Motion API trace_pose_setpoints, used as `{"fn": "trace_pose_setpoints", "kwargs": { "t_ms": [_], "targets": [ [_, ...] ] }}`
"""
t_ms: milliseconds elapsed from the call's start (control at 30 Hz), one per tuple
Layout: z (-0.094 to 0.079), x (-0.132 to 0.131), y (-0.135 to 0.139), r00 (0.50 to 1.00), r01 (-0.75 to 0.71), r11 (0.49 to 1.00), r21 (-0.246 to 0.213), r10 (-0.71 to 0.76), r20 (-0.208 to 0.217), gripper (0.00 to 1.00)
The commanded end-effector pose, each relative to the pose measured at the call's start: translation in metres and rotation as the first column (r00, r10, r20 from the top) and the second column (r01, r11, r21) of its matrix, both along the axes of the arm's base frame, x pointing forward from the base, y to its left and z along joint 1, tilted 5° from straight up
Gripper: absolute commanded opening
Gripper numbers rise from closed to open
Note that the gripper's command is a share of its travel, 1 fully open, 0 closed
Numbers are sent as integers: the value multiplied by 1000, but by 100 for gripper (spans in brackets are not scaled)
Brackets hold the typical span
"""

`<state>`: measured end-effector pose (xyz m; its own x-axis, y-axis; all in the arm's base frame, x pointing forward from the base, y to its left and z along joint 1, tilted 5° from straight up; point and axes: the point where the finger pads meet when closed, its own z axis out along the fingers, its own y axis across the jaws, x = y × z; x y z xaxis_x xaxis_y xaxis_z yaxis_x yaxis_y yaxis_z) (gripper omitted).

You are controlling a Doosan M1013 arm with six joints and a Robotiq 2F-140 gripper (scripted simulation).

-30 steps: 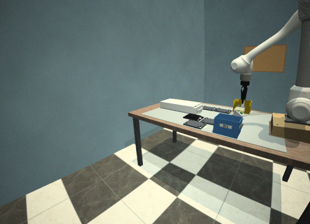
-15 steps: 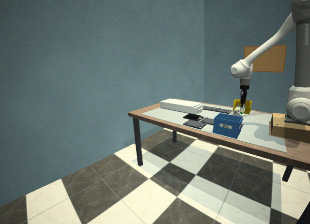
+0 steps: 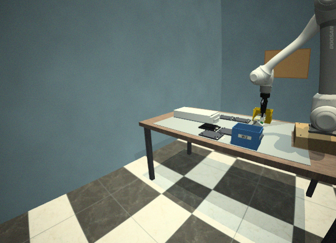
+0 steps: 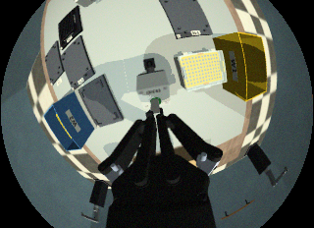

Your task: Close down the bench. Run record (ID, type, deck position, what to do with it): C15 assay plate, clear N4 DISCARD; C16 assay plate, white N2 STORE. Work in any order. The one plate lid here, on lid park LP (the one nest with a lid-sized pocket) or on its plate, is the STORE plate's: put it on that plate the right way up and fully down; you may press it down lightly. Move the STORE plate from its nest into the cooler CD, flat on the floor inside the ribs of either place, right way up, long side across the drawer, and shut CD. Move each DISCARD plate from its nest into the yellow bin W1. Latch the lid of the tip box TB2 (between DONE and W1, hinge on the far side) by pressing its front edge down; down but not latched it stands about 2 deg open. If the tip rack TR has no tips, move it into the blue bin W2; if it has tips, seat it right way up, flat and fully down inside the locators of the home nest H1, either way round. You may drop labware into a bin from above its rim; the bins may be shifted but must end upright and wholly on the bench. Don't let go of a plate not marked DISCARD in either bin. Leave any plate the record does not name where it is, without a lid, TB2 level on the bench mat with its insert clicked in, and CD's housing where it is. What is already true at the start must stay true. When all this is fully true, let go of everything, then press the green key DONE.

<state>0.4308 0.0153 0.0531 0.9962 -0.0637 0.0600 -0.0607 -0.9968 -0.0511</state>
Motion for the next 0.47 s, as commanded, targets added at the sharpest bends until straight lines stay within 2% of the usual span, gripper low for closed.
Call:
{"fn": "trace_pose_setpoints", "kwargs": {
  "t_ms": [0, 433],
  "targets": [
    [-1, 0, 0, 1000, 0, 1000, 0, 0, 0, 0],
    [-10, 1, 1, 1000, 0, 1000, 0, 0, 0, 0]
  ]
}}
